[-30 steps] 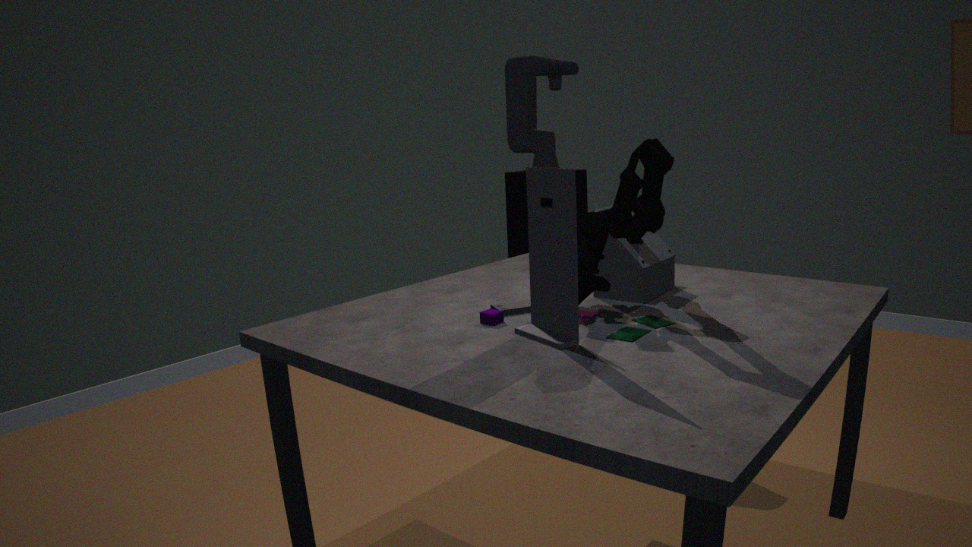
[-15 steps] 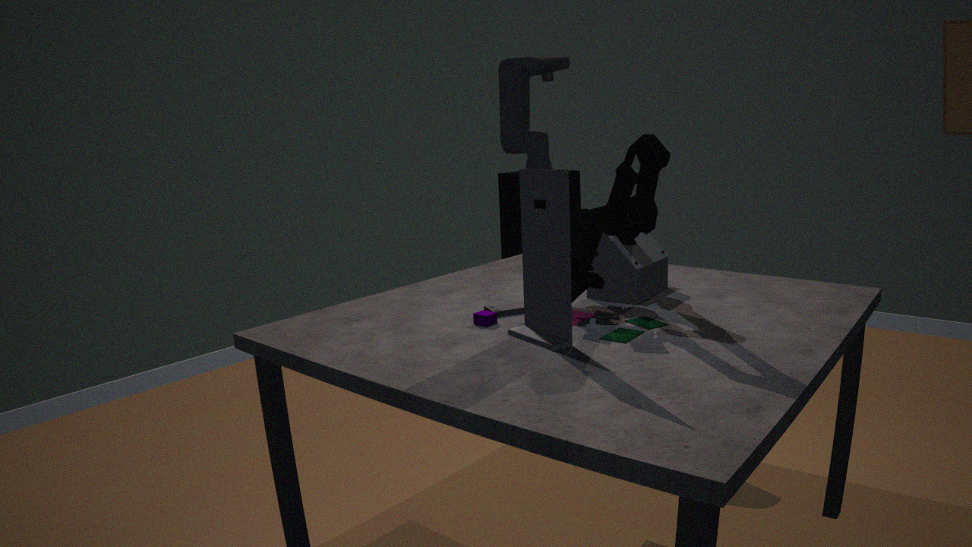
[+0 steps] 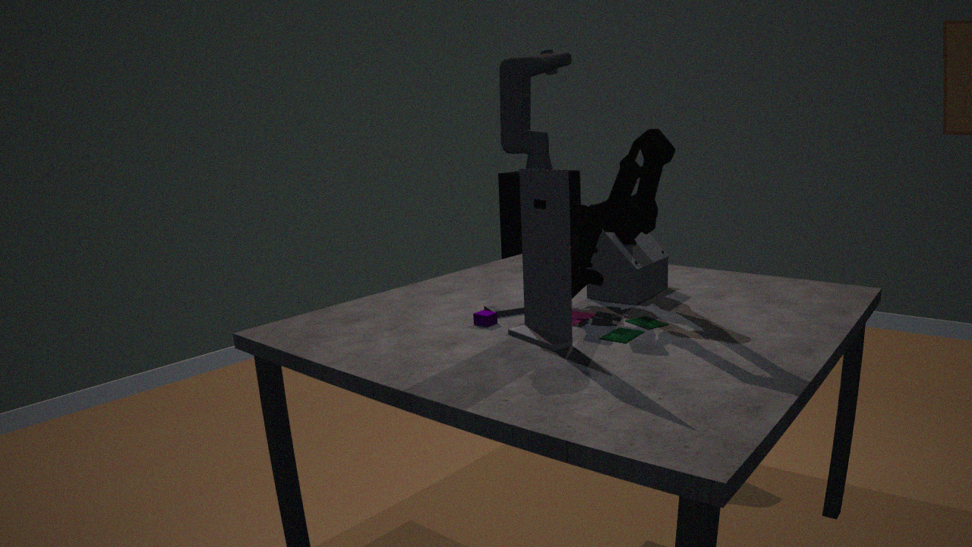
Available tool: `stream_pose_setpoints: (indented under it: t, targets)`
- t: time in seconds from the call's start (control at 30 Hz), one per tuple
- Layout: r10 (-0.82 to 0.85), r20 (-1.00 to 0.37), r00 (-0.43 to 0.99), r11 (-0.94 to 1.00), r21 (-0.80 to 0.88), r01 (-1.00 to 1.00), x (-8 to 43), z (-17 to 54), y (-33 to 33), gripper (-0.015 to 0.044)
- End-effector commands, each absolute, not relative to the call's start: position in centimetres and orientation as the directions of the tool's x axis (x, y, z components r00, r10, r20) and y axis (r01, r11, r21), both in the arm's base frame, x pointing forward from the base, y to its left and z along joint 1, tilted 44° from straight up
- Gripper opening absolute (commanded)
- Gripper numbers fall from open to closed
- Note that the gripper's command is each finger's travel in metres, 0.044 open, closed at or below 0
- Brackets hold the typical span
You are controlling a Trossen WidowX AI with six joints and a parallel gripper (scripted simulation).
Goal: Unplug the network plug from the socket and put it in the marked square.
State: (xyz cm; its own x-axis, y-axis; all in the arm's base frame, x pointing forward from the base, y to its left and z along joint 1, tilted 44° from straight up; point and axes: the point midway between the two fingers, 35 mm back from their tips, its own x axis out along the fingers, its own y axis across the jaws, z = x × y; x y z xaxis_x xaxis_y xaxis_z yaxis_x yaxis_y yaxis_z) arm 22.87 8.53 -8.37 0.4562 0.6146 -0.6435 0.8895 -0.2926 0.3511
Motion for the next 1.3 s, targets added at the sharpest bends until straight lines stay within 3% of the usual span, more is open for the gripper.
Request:
stream_pose_setpoints:
  t: [0.0,1.27]
  targets:
    - [0.617,-0.636,0.463,-0.29,0.363,0.885,23.2,-8.0,8.3,0.0156]
    - [0.614,-0.641,0.461,-0.286,0.363,0.887,23.8,-6.3,6.4,0.0156]
